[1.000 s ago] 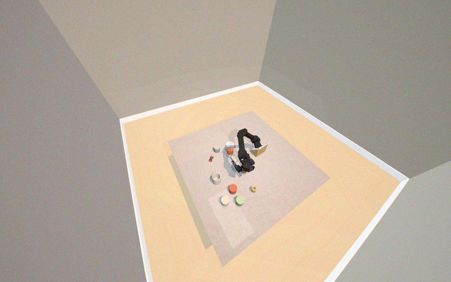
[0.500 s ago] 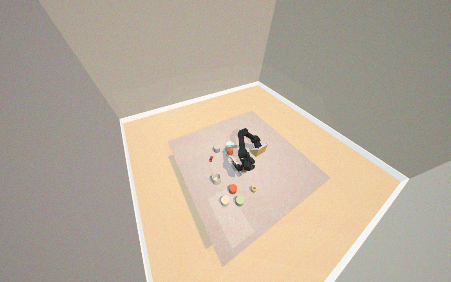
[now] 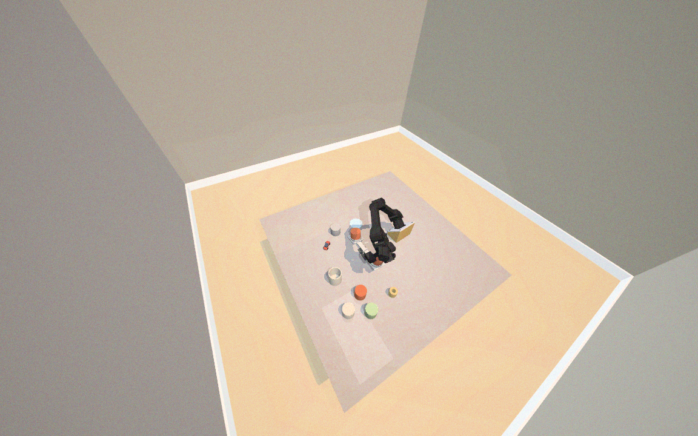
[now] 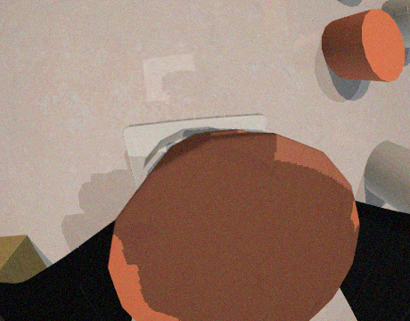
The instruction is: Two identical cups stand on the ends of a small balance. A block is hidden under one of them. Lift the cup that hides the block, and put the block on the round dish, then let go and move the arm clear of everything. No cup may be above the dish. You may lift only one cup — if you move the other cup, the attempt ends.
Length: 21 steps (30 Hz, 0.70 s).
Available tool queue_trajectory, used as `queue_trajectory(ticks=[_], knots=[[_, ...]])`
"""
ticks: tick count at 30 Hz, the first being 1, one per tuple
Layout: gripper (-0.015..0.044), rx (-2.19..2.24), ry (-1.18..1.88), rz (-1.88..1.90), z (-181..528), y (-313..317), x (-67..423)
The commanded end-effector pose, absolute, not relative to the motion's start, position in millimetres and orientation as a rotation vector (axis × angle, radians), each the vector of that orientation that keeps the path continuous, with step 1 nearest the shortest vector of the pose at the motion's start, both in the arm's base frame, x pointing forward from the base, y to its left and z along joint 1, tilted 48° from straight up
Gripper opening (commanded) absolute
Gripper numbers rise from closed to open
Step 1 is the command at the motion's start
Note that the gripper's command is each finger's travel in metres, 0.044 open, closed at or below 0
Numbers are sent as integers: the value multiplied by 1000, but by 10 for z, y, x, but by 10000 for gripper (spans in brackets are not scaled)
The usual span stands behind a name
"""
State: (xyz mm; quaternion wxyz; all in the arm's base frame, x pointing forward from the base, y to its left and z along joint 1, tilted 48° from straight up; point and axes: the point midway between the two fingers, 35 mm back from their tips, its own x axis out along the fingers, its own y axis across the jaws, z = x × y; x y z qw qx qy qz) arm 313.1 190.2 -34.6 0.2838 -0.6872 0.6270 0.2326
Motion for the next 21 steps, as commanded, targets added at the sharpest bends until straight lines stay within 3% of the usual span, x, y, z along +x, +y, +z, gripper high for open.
queue_trajectory(ticks=[1,21], knots=[[0,-1835,1667,625,-303,1978,3116],[0,-1835,1669,625,-114,2148,3054]])
